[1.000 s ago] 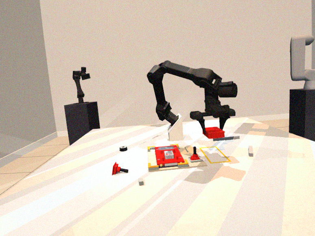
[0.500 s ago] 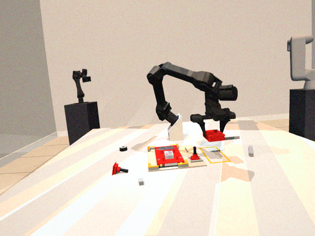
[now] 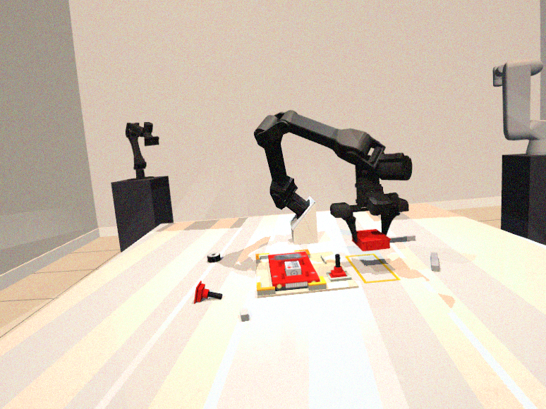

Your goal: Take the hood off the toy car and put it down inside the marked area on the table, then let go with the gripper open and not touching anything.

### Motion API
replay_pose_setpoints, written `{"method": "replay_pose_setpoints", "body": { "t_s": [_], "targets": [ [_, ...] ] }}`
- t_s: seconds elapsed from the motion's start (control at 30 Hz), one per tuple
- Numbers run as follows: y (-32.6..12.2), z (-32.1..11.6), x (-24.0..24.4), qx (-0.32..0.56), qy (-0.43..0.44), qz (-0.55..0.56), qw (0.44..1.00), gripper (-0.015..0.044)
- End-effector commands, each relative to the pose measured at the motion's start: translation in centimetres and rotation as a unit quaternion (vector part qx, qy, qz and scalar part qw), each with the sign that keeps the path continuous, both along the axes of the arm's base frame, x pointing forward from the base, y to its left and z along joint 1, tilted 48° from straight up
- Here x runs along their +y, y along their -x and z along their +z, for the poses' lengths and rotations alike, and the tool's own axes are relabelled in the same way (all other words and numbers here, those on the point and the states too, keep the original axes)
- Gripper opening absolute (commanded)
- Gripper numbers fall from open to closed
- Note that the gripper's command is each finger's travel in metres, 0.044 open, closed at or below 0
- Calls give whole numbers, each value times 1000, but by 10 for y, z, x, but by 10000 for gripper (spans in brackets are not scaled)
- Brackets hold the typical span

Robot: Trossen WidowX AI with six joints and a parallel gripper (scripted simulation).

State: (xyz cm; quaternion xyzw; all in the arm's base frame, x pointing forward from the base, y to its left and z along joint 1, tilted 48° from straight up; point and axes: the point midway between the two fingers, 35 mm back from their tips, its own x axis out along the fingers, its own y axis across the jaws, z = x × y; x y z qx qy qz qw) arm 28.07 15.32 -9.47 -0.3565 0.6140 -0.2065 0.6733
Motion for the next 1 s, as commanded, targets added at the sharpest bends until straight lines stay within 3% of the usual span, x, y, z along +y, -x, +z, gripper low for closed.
{"method": "replay_pose_setpoints", "body": {
  "t_s": [0.0,0.97],
  "targets": [
    [-1,-2,-2,1,1,3,1000,0],
    [-4,-18,-21,0,2,3,1000,0]
  ]
}}
